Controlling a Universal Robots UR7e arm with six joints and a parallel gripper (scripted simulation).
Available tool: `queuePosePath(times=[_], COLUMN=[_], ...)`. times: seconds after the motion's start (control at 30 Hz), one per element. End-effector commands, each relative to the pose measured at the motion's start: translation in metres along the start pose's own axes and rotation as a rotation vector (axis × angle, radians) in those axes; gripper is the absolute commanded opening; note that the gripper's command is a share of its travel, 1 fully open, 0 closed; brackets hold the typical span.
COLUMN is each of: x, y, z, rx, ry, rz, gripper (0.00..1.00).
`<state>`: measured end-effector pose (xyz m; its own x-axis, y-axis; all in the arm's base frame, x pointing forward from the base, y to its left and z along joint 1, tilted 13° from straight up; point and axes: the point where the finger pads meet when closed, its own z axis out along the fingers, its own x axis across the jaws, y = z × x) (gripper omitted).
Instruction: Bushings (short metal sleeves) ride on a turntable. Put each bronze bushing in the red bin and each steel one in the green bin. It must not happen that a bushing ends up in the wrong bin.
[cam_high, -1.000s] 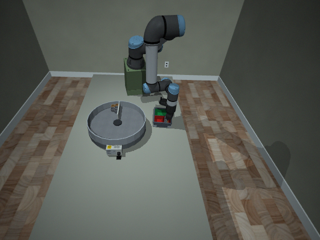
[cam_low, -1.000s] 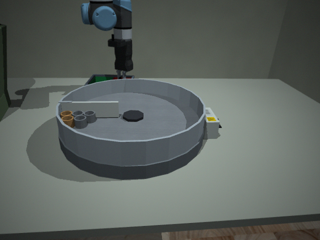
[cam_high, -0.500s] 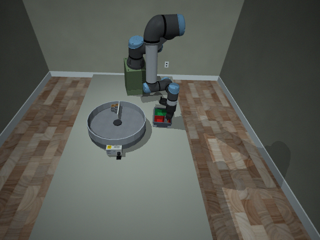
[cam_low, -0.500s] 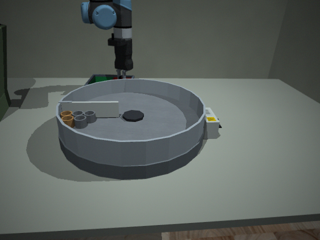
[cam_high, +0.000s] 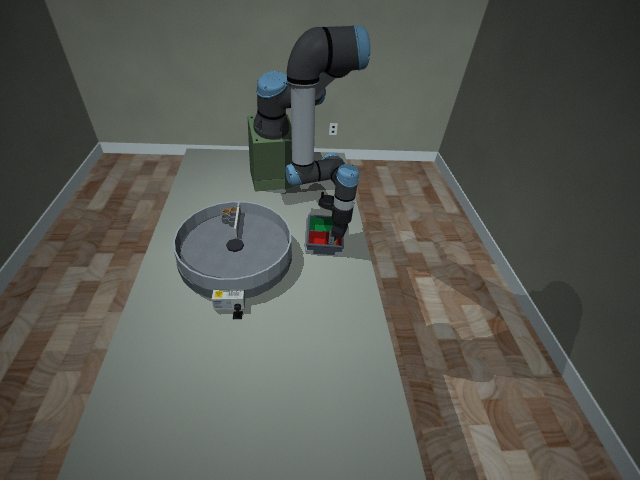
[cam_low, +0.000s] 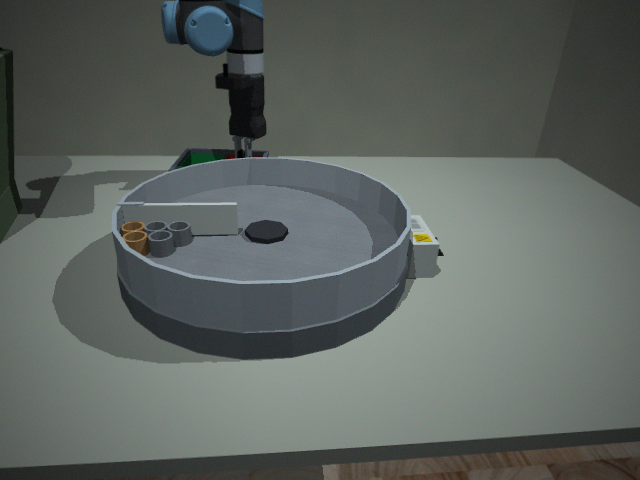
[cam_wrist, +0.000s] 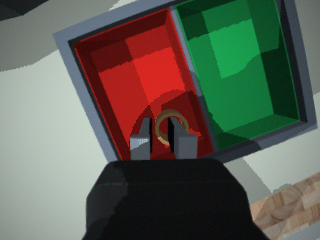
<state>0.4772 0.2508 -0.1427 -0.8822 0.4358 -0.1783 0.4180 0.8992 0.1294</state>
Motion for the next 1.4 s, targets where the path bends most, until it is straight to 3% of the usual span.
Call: queuePosePath(times=[0.0,1.37], x=[0.000,0.000], y=[0.000,0.000], z=[-0.001,-0.013], rx=[-0.001,-0.001], ry=[-0.001,-0.001], rz=[0.000,0.000], gripper=[0.42,0.42])
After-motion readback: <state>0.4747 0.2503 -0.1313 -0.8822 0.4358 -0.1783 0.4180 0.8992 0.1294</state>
